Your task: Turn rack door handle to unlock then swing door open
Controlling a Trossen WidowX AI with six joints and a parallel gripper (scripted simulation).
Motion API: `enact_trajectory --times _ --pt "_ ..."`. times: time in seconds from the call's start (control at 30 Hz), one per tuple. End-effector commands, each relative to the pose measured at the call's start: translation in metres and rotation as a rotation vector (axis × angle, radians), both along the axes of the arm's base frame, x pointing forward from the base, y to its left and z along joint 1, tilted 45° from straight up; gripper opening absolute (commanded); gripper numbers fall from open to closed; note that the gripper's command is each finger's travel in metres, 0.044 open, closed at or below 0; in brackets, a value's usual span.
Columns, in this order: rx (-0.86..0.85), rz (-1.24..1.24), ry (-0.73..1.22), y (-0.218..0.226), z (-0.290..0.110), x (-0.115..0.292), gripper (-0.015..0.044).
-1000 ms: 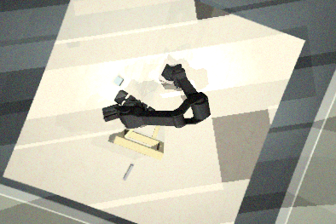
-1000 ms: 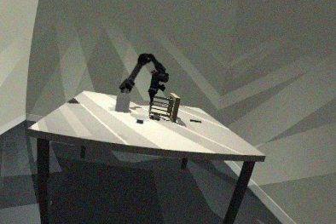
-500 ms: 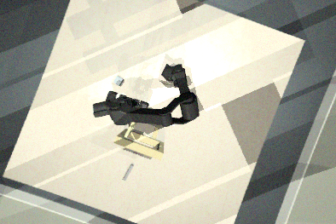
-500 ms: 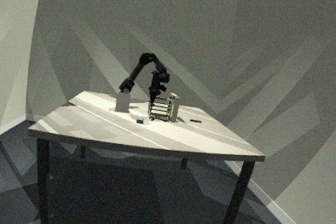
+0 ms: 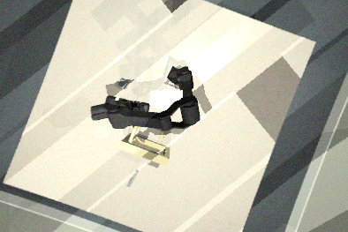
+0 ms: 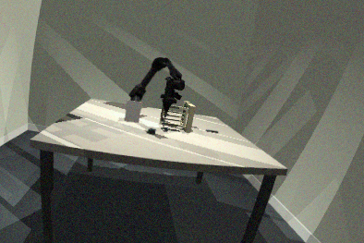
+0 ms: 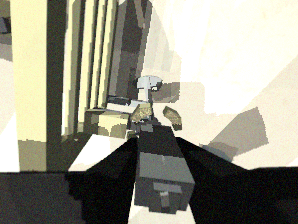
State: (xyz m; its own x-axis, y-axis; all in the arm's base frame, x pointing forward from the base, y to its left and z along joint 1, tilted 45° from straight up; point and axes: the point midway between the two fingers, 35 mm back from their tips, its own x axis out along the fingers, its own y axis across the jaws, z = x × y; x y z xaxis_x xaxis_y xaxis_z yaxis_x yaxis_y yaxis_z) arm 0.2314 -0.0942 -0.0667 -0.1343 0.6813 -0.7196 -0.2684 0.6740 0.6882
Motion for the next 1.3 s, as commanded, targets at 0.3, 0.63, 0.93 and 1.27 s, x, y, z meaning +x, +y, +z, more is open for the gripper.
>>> enact_trajectory --times 0.3,0.63,0.93,1.27 --pt "0.000 0.010 -0.009 -0.001 -0.002 0.001 0.0144" --pt "0.000 0.009 -0.009 -0.004 0.001 0.002 0.0285" --pt "-0.001 0.009 -0.008 -0.014 0.010 0.005 0.0285" --pt "-0.002 0.008 -0.007 -0.024 0.021 0.007 0.0285"
